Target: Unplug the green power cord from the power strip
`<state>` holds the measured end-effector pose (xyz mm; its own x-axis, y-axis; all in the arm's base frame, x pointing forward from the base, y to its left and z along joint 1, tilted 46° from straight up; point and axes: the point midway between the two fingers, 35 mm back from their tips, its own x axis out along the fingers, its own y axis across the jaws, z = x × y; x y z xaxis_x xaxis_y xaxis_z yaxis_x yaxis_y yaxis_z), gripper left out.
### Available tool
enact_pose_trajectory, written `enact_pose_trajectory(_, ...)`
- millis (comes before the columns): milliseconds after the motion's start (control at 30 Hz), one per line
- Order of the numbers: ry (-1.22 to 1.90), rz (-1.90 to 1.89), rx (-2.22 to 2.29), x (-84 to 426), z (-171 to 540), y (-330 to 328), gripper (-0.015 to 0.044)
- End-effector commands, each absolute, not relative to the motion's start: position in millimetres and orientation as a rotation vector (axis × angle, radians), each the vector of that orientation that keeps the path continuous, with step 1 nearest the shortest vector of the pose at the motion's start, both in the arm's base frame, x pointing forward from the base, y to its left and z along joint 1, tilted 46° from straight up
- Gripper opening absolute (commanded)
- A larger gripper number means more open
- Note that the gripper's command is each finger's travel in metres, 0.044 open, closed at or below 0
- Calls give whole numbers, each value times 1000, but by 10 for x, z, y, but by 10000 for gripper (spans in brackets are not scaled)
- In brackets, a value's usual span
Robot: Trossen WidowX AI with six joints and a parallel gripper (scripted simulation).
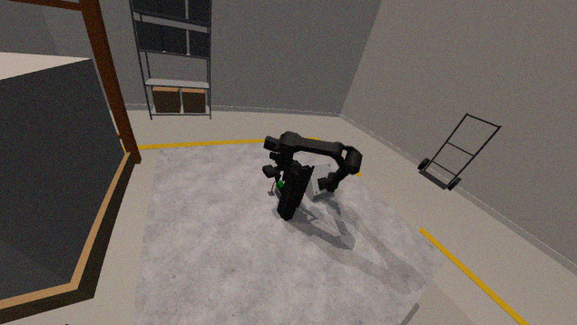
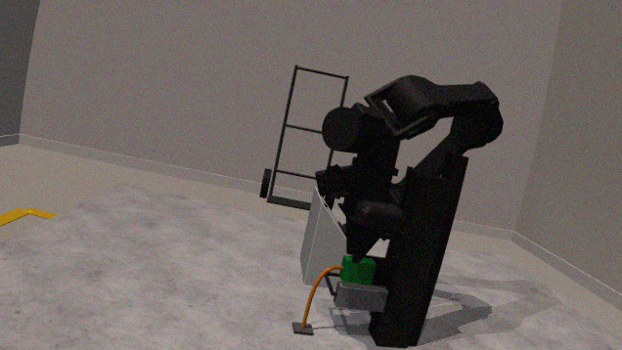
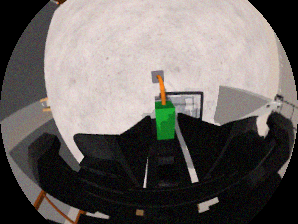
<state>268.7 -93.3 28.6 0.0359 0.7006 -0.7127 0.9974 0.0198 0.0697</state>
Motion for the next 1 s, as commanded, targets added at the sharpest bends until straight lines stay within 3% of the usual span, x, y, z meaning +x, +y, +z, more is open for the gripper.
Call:
enact_pose_trajectory(0,1730,-662,1747,2669,276,-900,160)
enact_pose_trajectory(433,1730,-662,1747,2673,201,-824,160)
enact_pose_trajectory(567,1726,-659,1740,2687,213,-844,55)
enact_pose_trajectory(967,1726,-660,1740,2691,197,-864,0)
